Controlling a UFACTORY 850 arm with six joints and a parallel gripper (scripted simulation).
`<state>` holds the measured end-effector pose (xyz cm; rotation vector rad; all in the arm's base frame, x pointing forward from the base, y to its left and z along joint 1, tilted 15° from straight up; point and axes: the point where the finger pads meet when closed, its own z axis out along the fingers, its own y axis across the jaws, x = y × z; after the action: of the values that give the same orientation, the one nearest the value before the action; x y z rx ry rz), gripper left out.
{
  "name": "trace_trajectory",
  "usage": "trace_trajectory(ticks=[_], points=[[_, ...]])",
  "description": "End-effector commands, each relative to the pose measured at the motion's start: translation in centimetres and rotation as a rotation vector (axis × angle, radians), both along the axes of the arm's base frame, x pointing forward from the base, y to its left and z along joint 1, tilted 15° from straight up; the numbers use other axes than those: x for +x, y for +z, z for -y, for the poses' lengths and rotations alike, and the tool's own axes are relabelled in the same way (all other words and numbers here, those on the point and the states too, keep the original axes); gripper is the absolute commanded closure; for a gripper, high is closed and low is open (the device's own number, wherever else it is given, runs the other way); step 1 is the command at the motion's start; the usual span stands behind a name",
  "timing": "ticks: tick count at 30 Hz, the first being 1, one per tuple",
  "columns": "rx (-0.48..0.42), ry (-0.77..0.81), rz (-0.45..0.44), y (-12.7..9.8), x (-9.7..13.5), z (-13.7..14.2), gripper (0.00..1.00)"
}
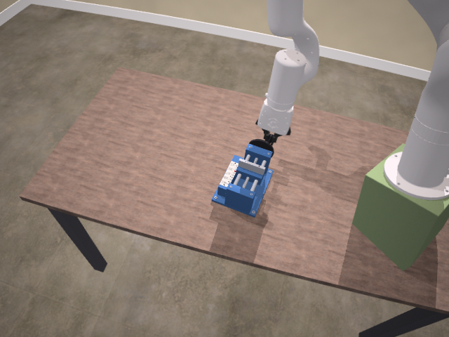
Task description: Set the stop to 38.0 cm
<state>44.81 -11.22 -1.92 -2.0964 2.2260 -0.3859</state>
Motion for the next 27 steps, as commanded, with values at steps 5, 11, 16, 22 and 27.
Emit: trace_trajectory(ticks=[5,11,16,22,27], points=[[0.002,0.0,0.001,-1.5,-0.9,0.1,0.94],[0.002,0.0,0.001,-2.9,-1.0,0.3,0.94],[0.002,0.0,0.001,-3.7,-0.7,0.4,0.94],[0.002,0.0,0.001,-4.6,0.0,0.6,0.94],[0.002,0.0,0.001,-5.2,0.9,0.7,0.94]])
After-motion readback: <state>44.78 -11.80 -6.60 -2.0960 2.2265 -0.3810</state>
